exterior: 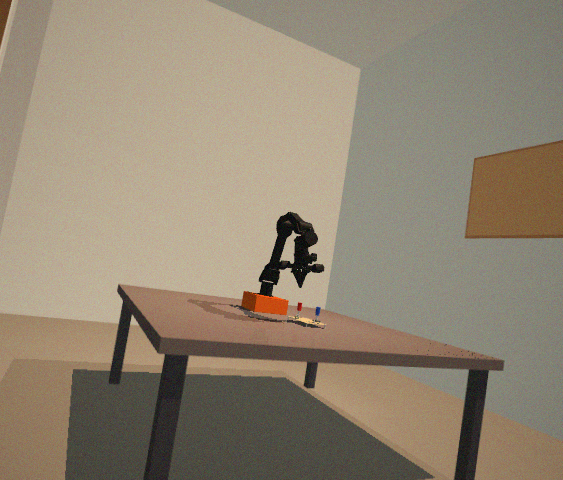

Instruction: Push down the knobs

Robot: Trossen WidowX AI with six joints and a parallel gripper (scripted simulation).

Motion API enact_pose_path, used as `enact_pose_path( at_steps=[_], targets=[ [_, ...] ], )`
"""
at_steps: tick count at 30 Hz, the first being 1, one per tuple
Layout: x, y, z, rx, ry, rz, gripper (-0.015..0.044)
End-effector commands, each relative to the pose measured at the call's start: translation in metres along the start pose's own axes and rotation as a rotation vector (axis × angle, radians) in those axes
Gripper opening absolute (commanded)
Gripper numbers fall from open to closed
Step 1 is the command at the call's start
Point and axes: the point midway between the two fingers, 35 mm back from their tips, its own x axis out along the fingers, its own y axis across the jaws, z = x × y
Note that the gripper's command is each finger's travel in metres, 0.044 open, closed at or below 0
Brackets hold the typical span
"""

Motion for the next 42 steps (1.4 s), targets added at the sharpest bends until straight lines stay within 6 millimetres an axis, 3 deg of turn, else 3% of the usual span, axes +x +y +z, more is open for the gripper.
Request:
enact_pose_path(
  at_steps=[1, 19, 24, 28, 42],
  targets=[
    [0.002, 0.008, -0.014, -0.125, 0.040, -0.007, 0.0000],
    [0.007, 0.036, -0.077, -0.695, 0.226, 0.013, 0.0000],
    [0.007, 0.036, -0.078, -0.701, 0.228, 0.014, 0.0000],
    [0.027, 0.035, -0.082, -0.701, 0.228, 0.014, 0.0000],
    [0.039, 0.034, -0.085, -0.701, 0.228, 0.014, 0.0000]
  ],
)
